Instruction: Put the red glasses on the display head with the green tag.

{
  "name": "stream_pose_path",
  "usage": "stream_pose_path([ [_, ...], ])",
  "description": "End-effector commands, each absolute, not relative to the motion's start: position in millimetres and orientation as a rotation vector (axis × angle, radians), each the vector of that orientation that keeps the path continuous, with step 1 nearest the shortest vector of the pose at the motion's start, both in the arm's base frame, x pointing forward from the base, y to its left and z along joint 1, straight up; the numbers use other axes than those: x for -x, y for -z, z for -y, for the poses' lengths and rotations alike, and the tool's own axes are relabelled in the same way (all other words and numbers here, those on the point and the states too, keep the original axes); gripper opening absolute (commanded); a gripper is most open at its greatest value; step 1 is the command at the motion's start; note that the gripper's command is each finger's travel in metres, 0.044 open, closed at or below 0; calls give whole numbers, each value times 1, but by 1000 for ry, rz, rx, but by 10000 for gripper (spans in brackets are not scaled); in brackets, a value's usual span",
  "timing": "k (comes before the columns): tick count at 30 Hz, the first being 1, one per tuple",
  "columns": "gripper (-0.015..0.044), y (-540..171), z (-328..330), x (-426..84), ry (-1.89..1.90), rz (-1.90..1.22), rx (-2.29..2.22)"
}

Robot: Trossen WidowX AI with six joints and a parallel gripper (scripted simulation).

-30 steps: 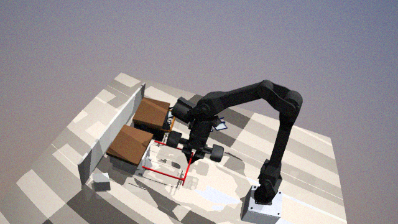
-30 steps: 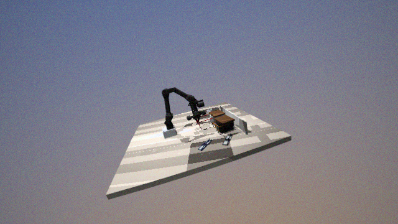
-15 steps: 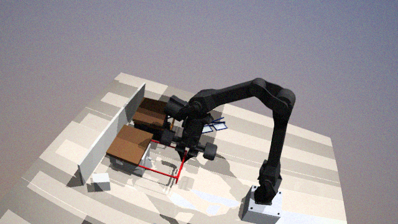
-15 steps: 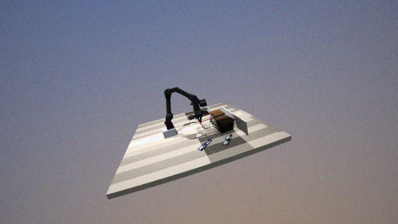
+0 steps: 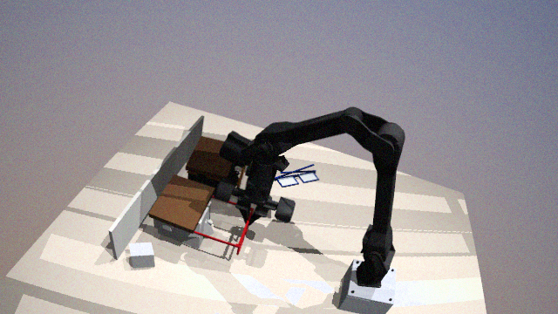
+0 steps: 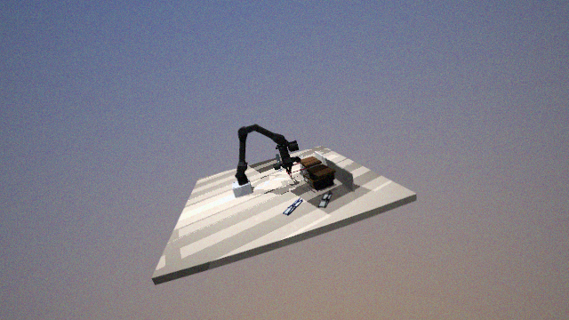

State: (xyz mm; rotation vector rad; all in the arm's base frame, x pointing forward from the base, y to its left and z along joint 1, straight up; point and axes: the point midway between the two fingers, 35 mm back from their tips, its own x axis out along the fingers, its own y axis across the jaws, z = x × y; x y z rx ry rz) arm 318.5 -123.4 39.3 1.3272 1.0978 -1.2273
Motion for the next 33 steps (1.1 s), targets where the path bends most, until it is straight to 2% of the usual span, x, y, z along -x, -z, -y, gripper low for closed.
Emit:
stream_pose_path([
  [1, 0, -39, 124, -325, 1232, -1100, -1332],
  [33, 0, -41, 129, -375, 1235, -1089, -1324],
])
